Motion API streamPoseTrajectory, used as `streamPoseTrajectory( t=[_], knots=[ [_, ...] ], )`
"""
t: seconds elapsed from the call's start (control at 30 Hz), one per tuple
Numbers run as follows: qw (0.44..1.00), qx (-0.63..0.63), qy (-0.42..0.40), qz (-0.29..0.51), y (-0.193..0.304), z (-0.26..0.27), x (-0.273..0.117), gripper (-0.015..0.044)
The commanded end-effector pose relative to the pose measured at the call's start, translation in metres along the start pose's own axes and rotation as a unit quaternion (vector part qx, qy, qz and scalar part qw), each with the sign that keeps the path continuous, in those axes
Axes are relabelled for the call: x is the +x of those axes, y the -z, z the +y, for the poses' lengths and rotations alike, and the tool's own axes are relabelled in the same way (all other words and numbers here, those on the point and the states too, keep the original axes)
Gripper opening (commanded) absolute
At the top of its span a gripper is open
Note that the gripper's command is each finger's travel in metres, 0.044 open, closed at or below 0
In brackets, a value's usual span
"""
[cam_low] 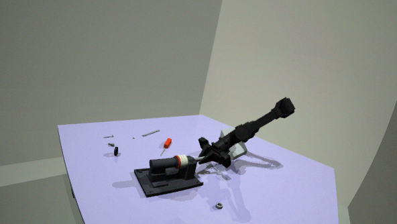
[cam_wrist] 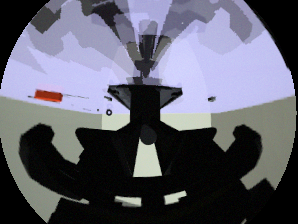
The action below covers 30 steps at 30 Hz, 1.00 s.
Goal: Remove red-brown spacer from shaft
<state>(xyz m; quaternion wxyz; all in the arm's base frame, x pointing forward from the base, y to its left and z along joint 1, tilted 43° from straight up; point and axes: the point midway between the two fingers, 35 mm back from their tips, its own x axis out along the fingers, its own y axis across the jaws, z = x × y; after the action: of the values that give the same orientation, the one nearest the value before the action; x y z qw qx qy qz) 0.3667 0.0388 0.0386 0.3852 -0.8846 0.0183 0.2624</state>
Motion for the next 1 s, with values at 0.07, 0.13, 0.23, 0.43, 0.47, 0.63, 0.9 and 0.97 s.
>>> streamPoseTrajectory(
  t=[0.07, 0.13, 0.23, 0.43, 0.47, 0.63, 0.9, 0.97],
  knots=[
    [1.0, 0.002, 0.002, -0.001, -0.0005, -0.0008, -0.0011, 0.0],
    [1.0, 0.002, 0.002, -0.001, -0.0007, -0.0008, -0.0013, 0.0],
    [1.0, 0.002, 0.002, -0.001, -0.0008, -0.0008, -0.0015, 0.0],
    [1.0, 0.002, 0.002, -0.001, -0.0011, -0.0008, -0.0021, 0.0],
    [1.0, 0.002, 0.002, -0.001, -0.0012, -0.0008, -0.0021, 0.0],
    [1.0, 0.002, 0.002, -0.001, -0.0014, -0.0008, -0.0026, 0.0],
    [1.0, 0.002, 0.002, -0.001, -0.0018, -0.0008, -0.0033, 0.0],
    [1.0, 0.002, 0.002, -0.001, -0.0019, -0.0008, -0.0034, 0.0]
  ],
)
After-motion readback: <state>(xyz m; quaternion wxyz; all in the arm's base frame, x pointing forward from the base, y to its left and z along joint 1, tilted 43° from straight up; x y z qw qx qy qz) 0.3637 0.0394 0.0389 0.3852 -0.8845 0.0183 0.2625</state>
